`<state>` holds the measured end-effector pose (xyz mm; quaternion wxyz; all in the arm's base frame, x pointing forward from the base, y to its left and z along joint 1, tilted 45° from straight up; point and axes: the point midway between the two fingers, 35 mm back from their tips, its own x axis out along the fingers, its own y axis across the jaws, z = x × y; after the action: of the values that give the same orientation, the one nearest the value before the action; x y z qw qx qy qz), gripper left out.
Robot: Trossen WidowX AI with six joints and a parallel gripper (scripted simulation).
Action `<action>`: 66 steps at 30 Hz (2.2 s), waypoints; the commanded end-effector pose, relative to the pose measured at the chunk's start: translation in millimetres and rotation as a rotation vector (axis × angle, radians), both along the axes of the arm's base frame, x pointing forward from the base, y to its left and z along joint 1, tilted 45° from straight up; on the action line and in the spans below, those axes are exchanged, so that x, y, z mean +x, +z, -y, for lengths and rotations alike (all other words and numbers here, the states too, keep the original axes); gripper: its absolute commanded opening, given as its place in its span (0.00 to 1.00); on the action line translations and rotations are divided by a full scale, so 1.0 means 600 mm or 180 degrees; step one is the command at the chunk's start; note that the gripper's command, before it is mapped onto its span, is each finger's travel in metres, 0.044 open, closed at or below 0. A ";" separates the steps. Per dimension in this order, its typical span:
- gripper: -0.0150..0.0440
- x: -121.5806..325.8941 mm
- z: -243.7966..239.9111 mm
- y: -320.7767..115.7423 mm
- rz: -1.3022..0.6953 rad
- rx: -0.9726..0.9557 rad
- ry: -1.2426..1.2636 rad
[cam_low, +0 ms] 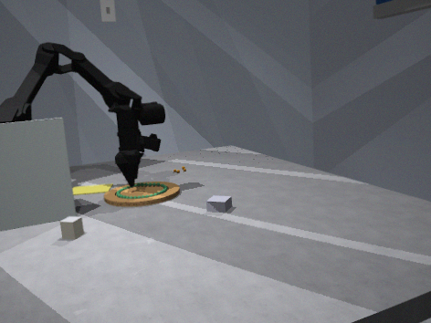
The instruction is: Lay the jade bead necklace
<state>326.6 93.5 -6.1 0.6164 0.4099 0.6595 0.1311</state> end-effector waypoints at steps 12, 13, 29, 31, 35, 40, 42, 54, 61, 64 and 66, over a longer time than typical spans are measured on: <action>0.46 0.012 0.048 0.026 -0.0836 0.0108 -0.0854; 0.46 0.012 0.048 0.026 -0.0836 0.0108 -0.0854; 0.46 0.017 0.031 0.008 -0.0806 0.0103 -0.0846; 0.46 0.017 0.027 0.004 -0.0810 0.0104 -0.0847; 0.46 0.018 0.019 -0.003 -0.0818 0.0107 -0.0849; 0.46 0.018 0.010 -0.012 -0.0828 0.0110 -0.0851; 0.46 0.018 0.006 -0.016 -0.0832 0.0112 -0.0852; 0.37 0.021 0.002 -0.017 -0.0808 0.0116 -0.0839; 0.25 0.021 0.002 -0.017 -0.0808 0.0116 -0.0839; 0.25 0.021 0.002 -0.017 -0.0808 0.0116 -0.0839; 0.25 0.021 0.002 -0.017 -0.0808 0.0116 -0.0839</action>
<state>339.3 92.3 -16.8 0.5323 0.5171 0.6702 0.0083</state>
